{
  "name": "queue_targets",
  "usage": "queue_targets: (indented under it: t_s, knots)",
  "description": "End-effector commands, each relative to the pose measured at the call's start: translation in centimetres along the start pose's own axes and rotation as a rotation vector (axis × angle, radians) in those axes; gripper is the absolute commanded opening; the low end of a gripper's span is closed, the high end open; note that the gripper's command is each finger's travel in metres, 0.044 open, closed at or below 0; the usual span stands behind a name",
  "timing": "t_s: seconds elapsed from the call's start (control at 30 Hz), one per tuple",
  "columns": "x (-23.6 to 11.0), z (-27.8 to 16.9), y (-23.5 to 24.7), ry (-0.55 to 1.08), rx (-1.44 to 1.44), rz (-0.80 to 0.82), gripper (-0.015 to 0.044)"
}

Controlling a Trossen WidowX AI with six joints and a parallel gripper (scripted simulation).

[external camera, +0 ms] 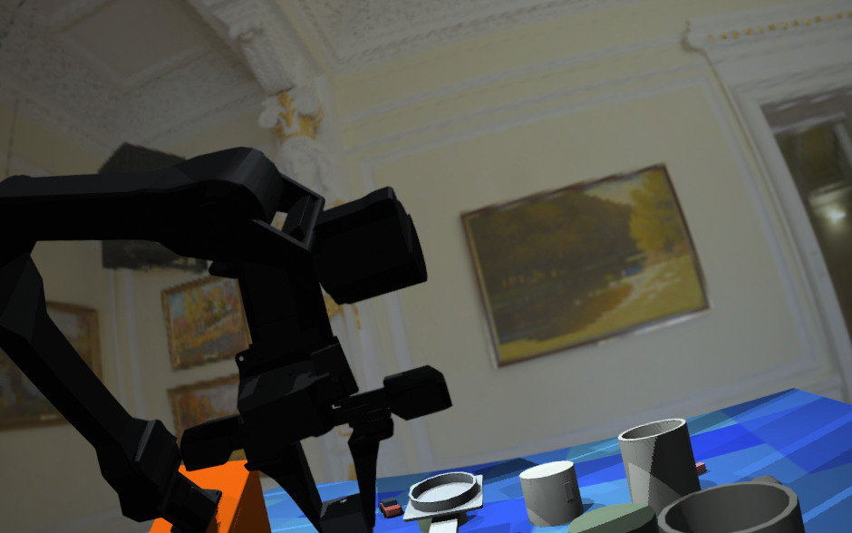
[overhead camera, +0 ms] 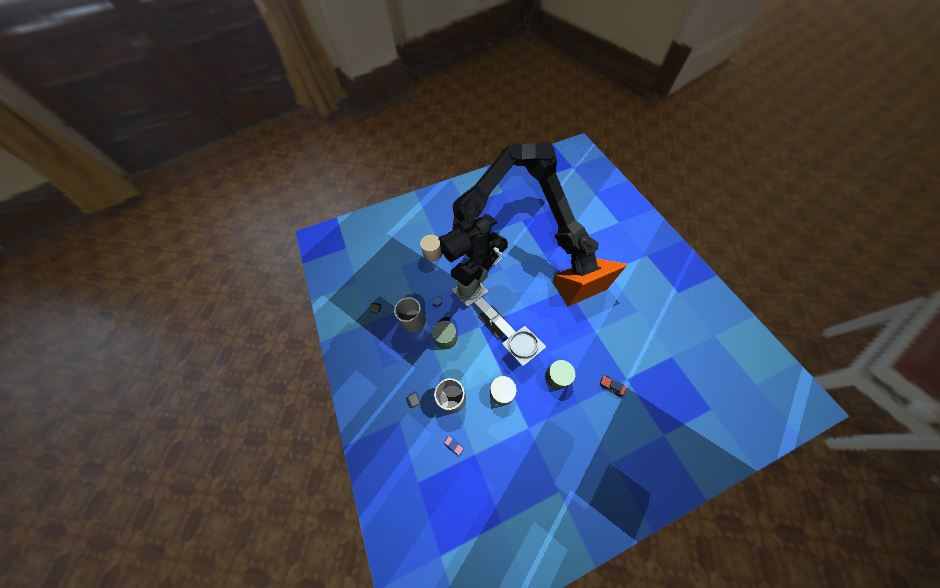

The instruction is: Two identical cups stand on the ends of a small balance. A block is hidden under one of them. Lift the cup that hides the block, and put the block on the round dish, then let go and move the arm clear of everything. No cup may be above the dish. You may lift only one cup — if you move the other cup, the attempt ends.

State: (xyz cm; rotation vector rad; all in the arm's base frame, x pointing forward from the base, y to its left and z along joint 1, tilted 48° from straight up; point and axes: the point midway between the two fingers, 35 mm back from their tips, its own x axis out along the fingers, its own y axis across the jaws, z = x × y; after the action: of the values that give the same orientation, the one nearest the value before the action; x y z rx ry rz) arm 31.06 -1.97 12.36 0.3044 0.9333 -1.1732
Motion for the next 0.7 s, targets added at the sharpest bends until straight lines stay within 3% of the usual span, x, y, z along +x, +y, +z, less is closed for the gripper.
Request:
queue_targets:
  t_s: [0.0, 0.47, 0.67]
  knots:
    - [0.5, 2.5, -2.6, -0.021, 0.0, 0.002, 0.0]
    - [2.2, 7.8, -12.9, -0.1, 0.013, -0.062, 0.0]
    - [2.4, 7.9, -13.4, -0.104, 0.013, -0.067, 0.0]
